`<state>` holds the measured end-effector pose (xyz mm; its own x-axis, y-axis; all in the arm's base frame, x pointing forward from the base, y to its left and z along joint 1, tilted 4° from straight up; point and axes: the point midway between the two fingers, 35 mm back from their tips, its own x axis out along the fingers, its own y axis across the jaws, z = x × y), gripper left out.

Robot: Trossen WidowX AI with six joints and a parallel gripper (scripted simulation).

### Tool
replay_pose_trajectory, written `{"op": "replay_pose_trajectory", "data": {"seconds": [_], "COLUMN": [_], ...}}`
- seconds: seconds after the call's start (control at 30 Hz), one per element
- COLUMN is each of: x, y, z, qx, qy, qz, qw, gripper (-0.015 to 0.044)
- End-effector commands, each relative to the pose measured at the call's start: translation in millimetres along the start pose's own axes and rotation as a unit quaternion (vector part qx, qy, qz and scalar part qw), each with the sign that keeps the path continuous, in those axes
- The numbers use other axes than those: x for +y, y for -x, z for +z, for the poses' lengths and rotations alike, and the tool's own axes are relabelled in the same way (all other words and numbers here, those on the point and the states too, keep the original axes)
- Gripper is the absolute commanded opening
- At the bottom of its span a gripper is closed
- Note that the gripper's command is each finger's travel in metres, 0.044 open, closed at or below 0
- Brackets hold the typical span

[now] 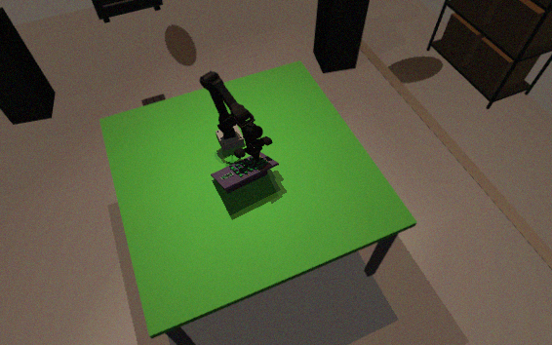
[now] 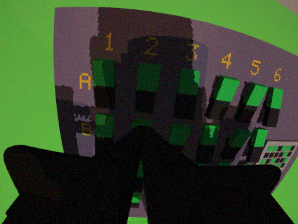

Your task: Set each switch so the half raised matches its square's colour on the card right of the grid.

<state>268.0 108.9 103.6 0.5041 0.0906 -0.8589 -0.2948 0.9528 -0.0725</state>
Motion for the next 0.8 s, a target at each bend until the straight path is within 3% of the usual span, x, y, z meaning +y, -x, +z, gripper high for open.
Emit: {"op": "replay_pose_trajectory", "data": {"seconds": [0.0, 0.63, 0.77], "x": [1, 1, 1], "y": [-1, -4, 37], "z": [0, 0, 0], "qx": [0.001, 0.001, -0.006], "qy": [0.002, 0.002, 0.001], "qz": [0.003, 0.003, 0.002], "qw": [1.0, 1.0, 1.0], "gripper": [0.0, 0.0, 0.0]}}
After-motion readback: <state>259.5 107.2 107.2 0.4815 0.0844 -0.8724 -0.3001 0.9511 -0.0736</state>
